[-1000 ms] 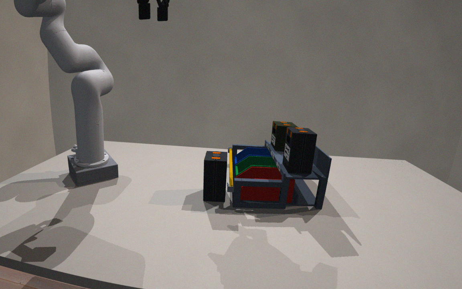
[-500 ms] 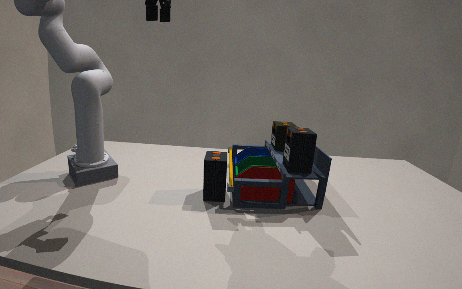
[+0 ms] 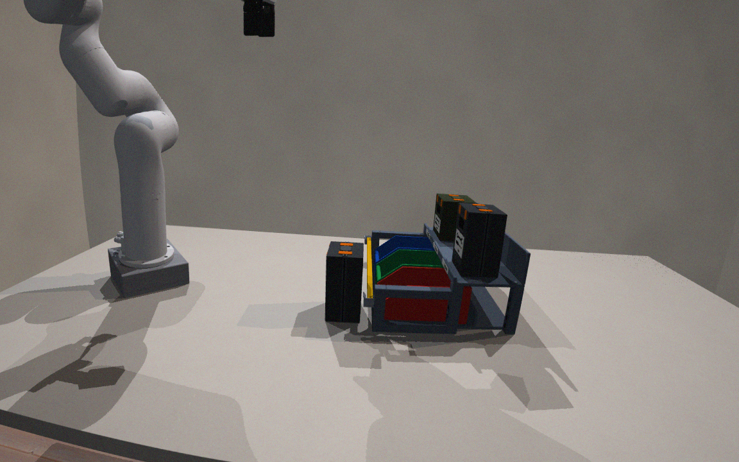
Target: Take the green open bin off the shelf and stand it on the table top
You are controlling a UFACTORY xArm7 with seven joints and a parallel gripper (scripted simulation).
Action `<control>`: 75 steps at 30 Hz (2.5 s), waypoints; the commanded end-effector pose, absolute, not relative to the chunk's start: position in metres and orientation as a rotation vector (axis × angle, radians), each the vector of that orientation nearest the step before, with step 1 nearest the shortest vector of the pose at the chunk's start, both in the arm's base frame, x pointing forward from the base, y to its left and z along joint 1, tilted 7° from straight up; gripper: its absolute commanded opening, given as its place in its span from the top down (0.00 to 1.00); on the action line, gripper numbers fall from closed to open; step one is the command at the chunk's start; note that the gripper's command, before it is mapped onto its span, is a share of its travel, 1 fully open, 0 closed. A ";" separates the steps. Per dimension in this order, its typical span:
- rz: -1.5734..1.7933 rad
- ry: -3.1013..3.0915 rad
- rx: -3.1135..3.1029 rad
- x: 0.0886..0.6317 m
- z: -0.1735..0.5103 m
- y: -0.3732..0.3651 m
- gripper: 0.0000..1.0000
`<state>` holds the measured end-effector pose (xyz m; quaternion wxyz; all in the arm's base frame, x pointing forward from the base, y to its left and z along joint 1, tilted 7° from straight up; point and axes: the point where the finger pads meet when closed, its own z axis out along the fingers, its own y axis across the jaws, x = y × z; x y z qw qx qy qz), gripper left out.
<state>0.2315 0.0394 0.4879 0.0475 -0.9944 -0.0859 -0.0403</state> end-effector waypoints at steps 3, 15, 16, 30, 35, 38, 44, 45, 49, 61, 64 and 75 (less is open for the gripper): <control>-0.116 -0.504 -2.998 0.223 0.489 0.077 0.00; -0.120 -0.425 -3.011 0.229 0.481 0.078 0.00; -0.124 -0.347 -3.023 0.235 0.473 0.079 0.00; -0.135 -0.110 -3.047 0.252 0.449 0.083 0.00; -0.150 0.206 -3.050 0.276 0.417 0.088 0.00; -0.153 0.286 -3.046 0.281 0.409 0.089 0.00; -0.153 0.286 -3.046 0.281 0.409 0.089 0.00; -0.153 0.286 -3.046 0.281 0.409 0.089 0.00; -0.158 0.364 -3.039 0.287 0.402 0.091 0.00; -0.169 0.680 -2.994 0.311 0.370 0.096 0.00; -0.169 0.680 -2.994 0.311 0.370 0.096 0.00; -0.182 1.065 -2.893 0.340 0.330 0.102 0.00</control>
